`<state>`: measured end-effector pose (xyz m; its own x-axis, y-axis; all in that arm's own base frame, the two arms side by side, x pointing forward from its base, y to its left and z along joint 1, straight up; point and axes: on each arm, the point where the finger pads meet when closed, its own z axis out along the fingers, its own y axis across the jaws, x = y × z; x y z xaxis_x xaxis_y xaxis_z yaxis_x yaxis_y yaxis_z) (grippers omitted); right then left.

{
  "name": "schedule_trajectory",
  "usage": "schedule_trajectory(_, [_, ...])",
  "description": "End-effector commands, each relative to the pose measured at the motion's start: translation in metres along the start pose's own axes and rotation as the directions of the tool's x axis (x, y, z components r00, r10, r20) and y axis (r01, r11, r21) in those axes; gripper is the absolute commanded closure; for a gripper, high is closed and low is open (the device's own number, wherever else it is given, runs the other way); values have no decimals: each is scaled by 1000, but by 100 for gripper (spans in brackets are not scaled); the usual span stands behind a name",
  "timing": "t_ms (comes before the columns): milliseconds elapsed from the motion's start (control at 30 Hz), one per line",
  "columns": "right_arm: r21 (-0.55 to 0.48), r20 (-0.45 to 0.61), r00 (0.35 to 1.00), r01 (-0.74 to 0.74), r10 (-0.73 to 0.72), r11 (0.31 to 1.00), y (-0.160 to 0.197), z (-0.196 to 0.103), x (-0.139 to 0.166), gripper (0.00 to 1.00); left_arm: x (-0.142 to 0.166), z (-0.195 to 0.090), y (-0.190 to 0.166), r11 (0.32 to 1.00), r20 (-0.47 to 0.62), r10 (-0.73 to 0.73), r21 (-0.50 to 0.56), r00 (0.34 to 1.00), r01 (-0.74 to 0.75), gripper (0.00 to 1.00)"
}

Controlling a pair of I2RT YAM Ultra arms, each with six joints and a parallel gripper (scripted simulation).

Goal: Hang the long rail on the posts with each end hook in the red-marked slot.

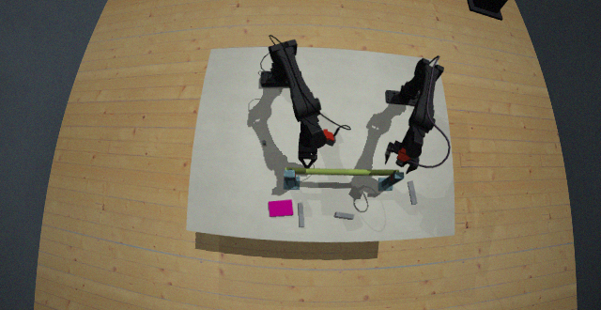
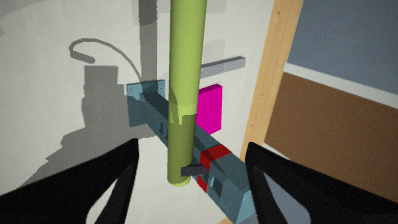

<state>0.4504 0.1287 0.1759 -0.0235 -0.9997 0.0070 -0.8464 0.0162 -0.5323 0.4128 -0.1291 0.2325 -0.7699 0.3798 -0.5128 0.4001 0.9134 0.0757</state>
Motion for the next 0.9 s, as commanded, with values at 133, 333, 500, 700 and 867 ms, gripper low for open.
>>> schedule_trajectory(133, [27, 10, 1000, -17, 16, 999, -8, -8, 0, 29, 9, -2, 14, 965, -58, -262, 0, 963, 262, 0])
schedule_trajectory(333, [27, 10, 1000, -17, 16, 999, -8, -8, 0, 29, 4, -6, 20, 965, -32, -261, -10, 965, 261, 0])
schedule_trajectory(500, [27, 10, 1000, -17, 16, 999, -8, -8, 0, 29, 4, -7, 20, 965, -31, -261, -10, 965, 261, 0])
schedule_trajectory(700, [27, 10, 1000, -17, 16, 999, -8, -8, 0, 29, 4, -7, 20, 965, -31, -261, -10, 965, 261, 0])
schedule_trajectory(867, [27, 10, 1000, -17, 16, 999, -8, -8, 0, 29, 4, -7, 20, 965, -31, -261, -10, 965, 261, 0])
